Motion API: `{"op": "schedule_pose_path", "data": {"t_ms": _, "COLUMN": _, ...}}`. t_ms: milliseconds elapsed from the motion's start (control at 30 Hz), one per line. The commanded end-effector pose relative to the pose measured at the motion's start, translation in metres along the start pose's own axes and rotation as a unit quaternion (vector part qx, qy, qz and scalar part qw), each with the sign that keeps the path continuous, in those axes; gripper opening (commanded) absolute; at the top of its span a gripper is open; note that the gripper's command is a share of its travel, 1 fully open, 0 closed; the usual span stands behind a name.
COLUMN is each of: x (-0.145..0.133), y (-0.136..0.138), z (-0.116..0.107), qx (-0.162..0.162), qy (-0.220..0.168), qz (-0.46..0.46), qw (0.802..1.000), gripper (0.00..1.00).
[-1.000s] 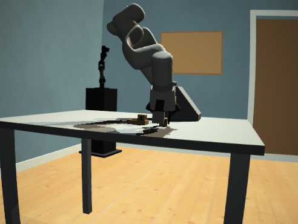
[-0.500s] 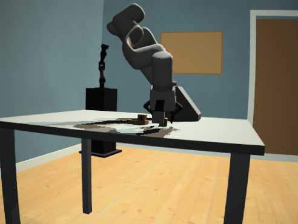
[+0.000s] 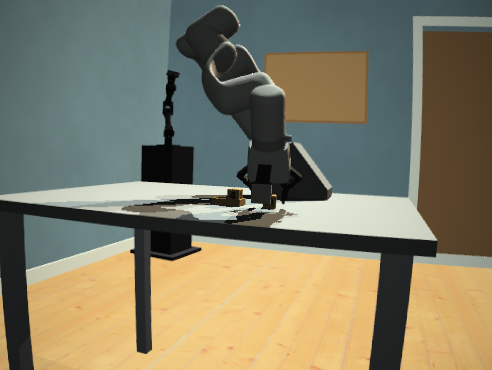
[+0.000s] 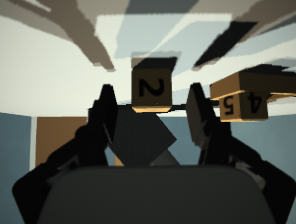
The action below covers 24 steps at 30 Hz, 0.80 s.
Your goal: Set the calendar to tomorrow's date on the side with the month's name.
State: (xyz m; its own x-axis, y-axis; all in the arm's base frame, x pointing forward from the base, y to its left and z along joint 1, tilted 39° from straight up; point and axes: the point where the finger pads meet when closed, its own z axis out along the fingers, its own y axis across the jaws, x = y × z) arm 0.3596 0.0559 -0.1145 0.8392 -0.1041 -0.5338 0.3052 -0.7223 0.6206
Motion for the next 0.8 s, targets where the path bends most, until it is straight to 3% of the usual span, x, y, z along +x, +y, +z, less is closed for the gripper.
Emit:
{"op": "schedule_pose_path", "data": {"t_ms": 0, "x": -0.001, "y": 0.0, "z": -0.004, "qx": 0.001, "qy": 0.002, "qz": 0.0, "qw": 1.0, "gripper": 0.71}}
{"op": "schedule_pose_path", "data": {"t_ms": 767, "x": -0.033, "y": 0.0, "z": -0.05, "qx": 0.001, "qy": 0.002, "qz": 0.0, "qw": 1.0, "gripper": 0.71}}
